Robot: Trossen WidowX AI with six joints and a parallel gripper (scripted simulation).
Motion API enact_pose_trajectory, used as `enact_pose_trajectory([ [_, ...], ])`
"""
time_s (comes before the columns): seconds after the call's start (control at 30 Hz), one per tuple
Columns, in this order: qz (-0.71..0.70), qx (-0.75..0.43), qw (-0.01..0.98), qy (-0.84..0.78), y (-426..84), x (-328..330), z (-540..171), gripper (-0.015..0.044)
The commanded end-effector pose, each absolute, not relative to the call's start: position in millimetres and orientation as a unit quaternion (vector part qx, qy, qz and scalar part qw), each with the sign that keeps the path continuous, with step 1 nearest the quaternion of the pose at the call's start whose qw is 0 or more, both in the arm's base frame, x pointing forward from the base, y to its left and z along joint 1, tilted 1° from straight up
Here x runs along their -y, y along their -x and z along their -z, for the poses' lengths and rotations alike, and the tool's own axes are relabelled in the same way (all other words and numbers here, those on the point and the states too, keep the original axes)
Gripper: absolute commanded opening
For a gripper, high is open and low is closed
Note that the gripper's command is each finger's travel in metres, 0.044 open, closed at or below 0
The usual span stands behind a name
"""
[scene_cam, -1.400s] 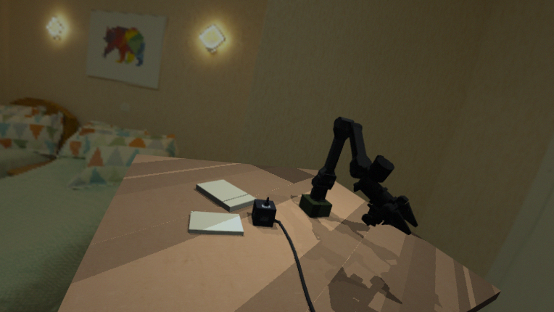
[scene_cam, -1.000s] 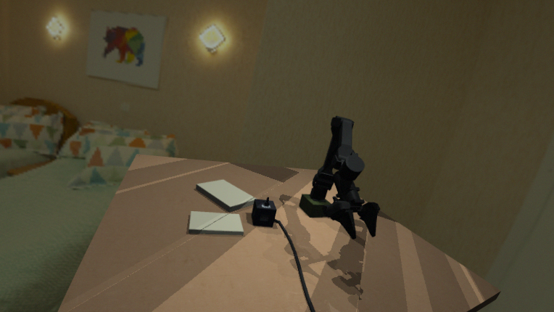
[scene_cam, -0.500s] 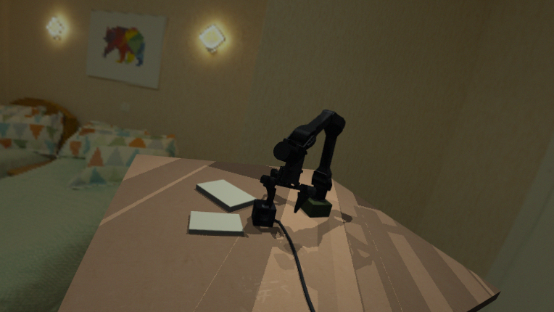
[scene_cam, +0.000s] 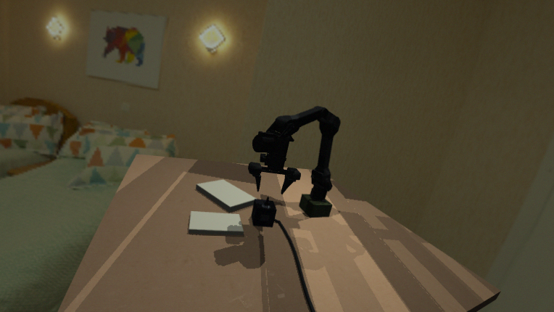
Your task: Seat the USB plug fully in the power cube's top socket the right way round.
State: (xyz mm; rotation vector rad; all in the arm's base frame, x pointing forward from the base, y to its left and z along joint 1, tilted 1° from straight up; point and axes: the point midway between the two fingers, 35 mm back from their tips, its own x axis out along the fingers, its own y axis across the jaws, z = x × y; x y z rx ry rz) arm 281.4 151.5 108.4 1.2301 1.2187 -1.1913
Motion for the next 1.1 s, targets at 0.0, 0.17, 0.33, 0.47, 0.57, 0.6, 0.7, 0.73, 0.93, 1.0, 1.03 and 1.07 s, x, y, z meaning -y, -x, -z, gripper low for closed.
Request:
enact_pose_trajectory([
  [0.0, 0.493, -0.502, 0.499, -0.506, -282.9, -149.3, -107.5, 0.0440],
  [0.17, 0.493, -0.502, 0.499, -0.506, -283.0, -148.9, -102.9, 0.0440],
  [0.33, 0.493, -0.502, 0.499, -0.506, -283.1, -146.6, -98.4, 0.0440],
  [0.47, 0.493, -0.502, 0.499, -0.506, -283.2, -145.3, -94.6, 0.0440],
  [0.57, 0.493, -0.502, 0.499, -0.506, -283.3, -144.8, -91.7, 0.0440],
  [0.6, 0.493, -0.502, 0.499, -0.506, -283.3, -144.7, -90.7, 0.0440],
  [0.7, 0.493, -0.502, 0.499, -0.506, -283.3, -144.5, -87.7, 0.0440],
  [0.73, 0.493, -0.502, 0.499, -0.506, -283.3, -144.5, -86.7, 0.0440],
  [0.93, 0.493, -0.502, 0.499, -0.506, -283.4, -144.3, -80.9, 0.0440],
  [1.0, 0.493, -0.502, 0.499, -0.506, -283.4, -144.2, -79.7, 0.0440],
  [1.03, 0.493, -0.502, 0.499, -0.506, -283.3, -144.2, -79.6, 0.0440],
  [1.07, 0.493, -0.502, 0.499, -0.506, -283.3, -144.2, -79.6, 0.0440],
])
